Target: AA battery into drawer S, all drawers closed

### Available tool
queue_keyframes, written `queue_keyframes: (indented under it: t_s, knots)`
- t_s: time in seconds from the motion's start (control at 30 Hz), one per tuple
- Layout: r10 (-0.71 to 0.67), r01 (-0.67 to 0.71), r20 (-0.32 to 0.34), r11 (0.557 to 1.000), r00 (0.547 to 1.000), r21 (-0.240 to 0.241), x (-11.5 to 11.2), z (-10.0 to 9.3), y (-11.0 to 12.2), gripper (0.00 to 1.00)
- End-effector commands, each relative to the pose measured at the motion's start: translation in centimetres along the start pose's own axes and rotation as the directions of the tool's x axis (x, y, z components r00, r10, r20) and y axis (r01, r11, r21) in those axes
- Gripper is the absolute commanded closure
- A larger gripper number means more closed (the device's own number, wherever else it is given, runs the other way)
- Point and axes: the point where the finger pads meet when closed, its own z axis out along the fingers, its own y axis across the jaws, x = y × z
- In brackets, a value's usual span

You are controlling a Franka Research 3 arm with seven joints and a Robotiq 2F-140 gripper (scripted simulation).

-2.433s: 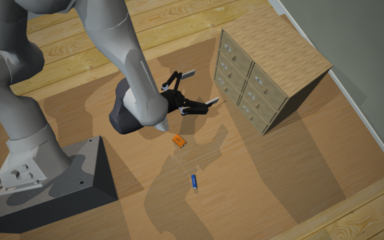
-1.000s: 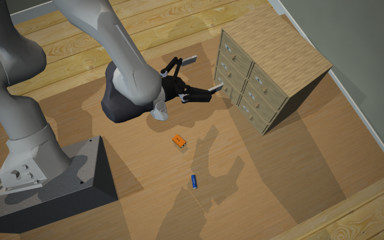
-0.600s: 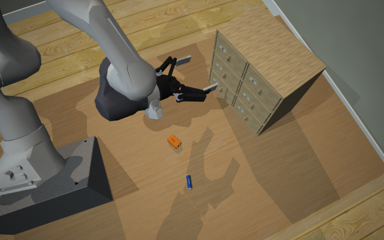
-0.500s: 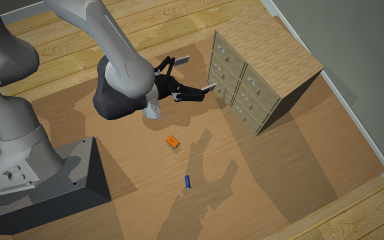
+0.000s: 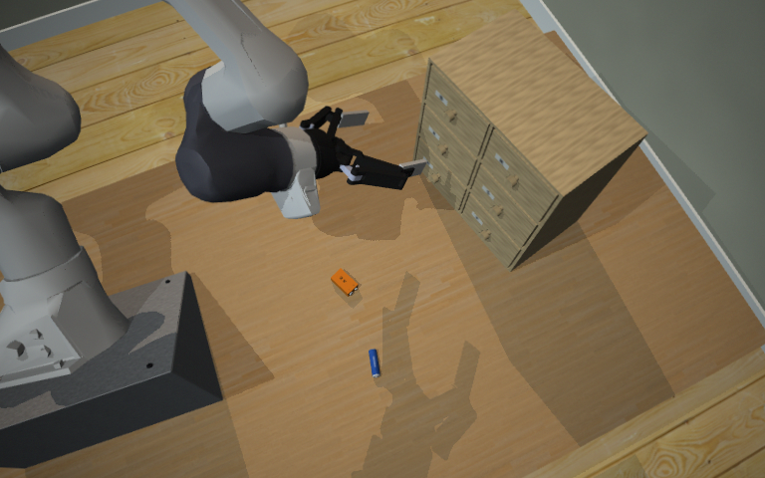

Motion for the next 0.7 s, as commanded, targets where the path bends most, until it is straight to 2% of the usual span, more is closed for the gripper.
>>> queue_keyframes:
  t_s: [0.0,0.27,0.5,0.57,0.67]
  knots:
    - [0.144,-0.145,-0.101,0.989,0.984,-0.004,1.0,-0.6,-0.1,0.0]
    - [0.137,-0.145,-0.299,0.989,0.944,-0.005,0.6,-3.0,-0.1,0.0]
    - [0.118,-0.138,-0.476,0.99,0.871,-0.007,0.1,-5.2,-0.2,0.0]
    - [0.118,-0.138,-0.476,0.99,0.871,-0.007,0.1,-5.2,-0.2,0.0]
    - [0.112,-0.14,-0.567,0.99,0.816,-0.006,-0.1,-6.4,-0.2,0.0]
